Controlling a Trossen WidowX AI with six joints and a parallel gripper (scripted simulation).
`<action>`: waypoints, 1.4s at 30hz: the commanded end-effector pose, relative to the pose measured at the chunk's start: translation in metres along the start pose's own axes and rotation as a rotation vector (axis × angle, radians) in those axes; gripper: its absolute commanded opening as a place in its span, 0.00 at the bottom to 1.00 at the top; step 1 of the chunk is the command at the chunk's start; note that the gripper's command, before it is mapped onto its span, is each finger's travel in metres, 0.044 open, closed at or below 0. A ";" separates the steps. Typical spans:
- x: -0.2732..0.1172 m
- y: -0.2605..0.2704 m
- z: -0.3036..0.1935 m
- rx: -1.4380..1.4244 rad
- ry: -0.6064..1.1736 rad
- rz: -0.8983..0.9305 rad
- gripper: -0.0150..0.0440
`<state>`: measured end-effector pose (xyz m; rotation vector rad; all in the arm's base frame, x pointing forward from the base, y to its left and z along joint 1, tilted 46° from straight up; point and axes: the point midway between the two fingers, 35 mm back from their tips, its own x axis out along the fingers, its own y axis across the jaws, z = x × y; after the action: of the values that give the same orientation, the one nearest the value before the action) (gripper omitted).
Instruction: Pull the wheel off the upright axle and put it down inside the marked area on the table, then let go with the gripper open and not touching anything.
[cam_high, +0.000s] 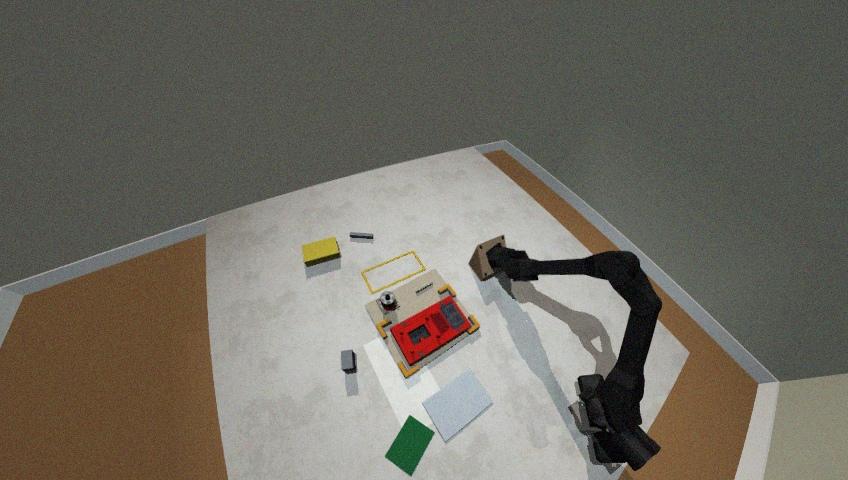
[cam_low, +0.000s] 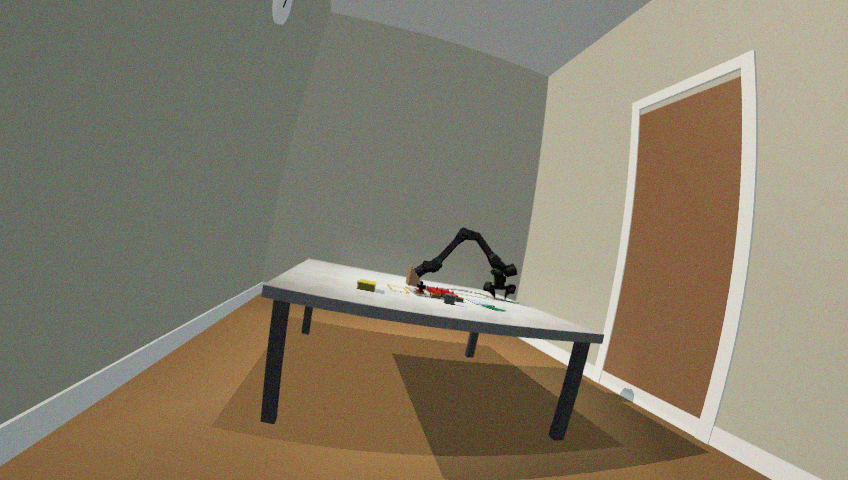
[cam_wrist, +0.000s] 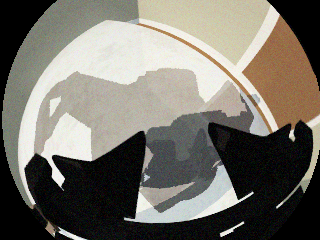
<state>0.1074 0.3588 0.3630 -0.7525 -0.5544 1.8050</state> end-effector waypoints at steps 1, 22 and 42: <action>-0.025 -0.021 -0.035 0.107 0.096 -0.087 0.76; -0.171 -0.050 -0.224 1.002 0.430 -0.488 0.76; -0.364 0.077 -0.370 2.447 0.400 -1.090 0.76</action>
<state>0.4167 0.0302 0.1611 0.6434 1.1493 0.4162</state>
